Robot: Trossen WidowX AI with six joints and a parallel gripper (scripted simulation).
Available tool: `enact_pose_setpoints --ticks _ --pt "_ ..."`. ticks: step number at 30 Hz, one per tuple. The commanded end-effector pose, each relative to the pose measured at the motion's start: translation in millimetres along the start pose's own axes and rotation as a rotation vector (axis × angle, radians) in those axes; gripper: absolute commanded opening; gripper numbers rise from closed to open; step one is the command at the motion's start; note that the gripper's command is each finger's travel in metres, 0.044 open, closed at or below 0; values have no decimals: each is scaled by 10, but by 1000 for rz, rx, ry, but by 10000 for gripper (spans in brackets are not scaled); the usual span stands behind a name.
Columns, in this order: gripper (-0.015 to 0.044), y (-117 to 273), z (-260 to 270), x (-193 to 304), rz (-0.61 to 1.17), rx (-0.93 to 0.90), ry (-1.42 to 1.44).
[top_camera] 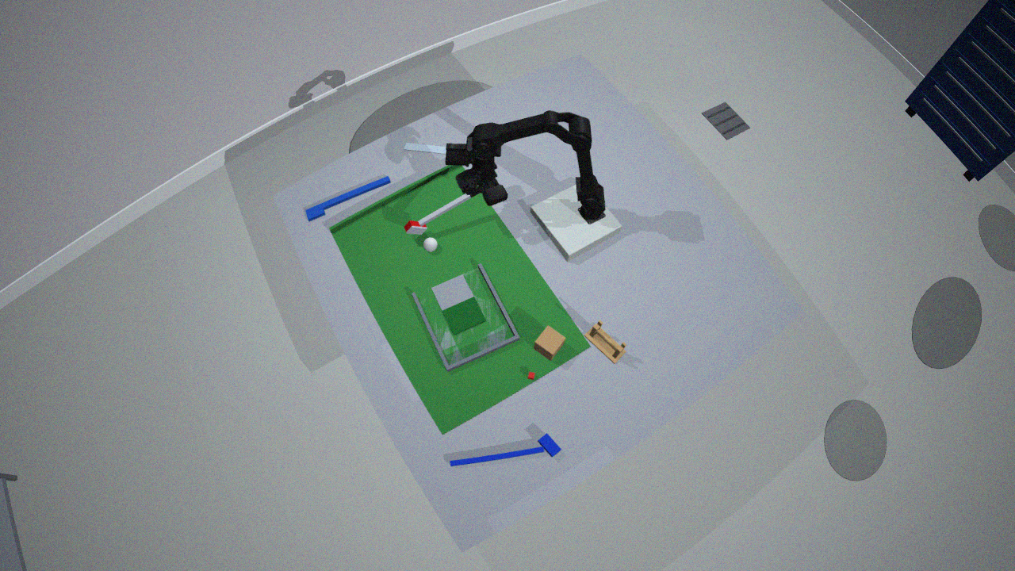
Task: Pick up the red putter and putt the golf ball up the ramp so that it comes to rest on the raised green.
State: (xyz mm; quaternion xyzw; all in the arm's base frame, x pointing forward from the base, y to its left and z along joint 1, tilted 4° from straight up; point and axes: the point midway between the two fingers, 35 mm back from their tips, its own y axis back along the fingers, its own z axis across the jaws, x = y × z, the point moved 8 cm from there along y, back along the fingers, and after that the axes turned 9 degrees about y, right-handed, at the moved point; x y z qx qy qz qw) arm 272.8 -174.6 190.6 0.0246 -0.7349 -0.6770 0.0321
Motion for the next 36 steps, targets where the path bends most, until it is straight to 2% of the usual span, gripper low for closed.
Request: enact_pose_setpoints --ticks 1,10,21,30,36 --pt "0 -71 -9 -3 -3 7 2" --pt "0 -204 -7 -1 -3 7 2" --pt "0 -180 2 2 1 -1 -2" --pt "0 -202 -295 43 -2 9 2" --pt "0 -202 -304 44 -2 10 2"
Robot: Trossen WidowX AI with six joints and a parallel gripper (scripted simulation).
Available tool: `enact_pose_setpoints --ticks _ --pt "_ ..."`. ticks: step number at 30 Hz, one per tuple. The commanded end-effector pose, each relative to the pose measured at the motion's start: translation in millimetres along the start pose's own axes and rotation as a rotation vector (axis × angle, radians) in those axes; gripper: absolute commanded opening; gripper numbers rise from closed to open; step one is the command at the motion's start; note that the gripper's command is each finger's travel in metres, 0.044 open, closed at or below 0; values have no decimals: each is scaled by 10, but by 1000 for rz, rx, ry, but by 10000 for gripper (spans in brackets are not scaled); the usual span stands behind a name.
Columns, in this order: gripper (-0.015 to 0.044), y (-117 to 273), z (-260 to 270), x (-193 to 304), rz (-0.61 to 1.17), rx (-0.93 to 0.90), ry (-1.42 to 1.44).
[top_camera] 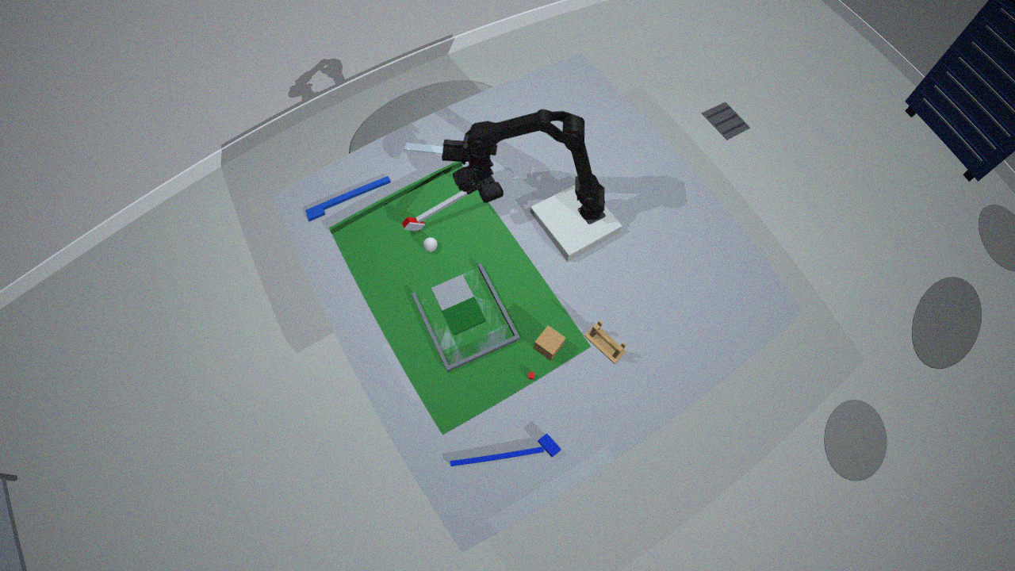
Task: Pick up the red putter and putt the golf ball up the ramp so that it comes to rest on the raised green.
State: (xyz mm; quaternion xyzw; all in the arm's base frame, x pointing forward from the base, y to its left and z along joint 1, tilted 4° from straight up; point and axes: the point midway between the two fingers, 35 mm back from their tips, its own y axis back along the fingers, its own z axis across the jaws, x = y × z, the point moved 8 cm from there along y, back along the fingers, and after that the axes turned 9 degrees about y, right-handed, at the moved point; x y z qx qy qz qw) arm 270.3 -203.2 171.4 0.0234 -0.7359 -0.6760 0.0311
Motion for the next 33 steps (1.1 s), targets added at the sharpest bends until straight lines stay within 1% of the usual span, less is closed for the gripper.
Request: enact_pose_setpoints --ticks 1,7,12,15,17,25,33 --pt "0 12 -37 -1 -3 7 5" --pt "0 3 82 -36 -1 0 2" --pt "0 14 737 -194 -4 -4 4" --pt "0 12 1135 -214 -5 -5 5" --pt "0 8 1306 -205 -5 -6 5" --pt "0 55 1325 -207 -5 -6 5" --pt "0 426 1319 -213 -5 -6 5"
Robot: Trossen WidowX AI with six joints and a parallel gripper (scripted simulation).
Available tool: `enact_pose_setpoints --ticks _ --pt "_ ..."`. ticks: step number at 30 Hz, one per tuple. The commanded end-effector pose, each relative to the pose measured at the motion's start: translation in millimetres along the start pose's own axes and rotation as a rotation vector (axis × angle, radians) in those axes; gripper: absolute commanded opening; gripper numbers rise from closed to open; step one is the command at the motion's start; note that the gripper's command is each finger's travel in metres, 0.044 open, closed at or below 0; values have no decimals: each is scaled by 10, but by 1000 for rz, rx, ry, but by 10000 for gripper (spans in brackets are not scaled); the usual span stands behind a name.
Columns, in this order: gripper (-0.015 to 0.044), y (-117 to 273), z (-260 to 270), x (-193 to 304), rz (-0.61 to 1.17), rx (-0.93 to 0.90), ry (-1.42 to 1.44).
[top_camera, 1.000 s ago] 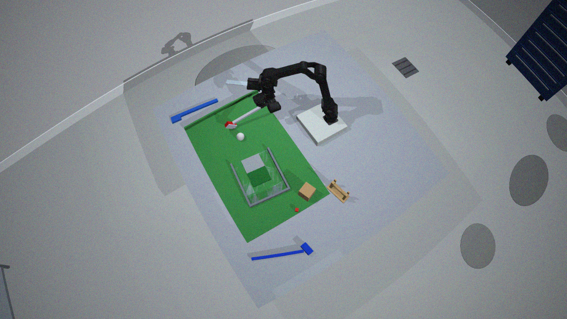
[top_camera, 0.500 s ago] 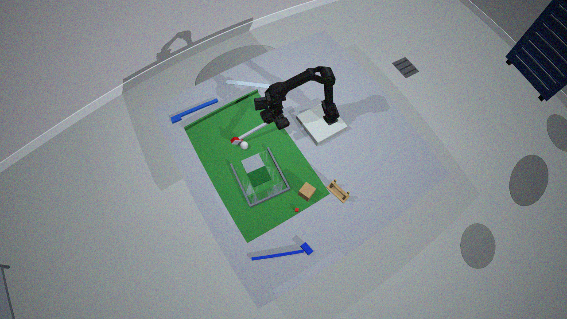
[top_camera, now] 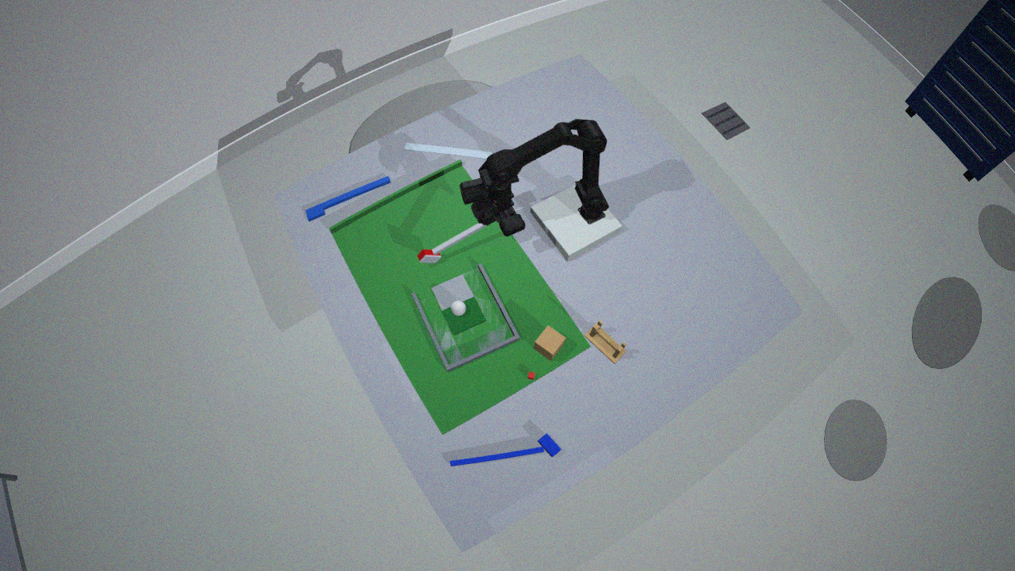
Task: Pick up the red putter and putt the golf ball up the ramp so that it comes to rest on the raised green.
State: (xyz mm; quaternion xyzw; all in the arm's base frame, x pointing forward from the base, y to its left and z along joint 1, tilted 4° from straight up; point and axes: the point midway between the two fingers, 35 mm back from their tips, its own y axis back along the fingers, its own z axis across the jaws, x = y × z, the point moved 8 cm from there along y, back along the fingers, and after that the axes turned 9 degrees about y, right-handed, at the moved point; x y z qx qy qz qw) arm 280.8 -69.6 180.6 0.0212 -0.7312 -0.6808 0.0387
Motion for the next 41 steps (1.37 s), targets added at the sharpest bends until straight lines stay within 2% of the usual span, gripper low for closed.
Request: enact_pose_setpoints --ticks 1,5,8,41 --pt "0 273 12 -1 -18 8 -3" --pt "0 403 16 14 -18 8 -3" --pt "0 310 6 6 -15 5 0" --pt "0 310 6 6 -15 5 0"
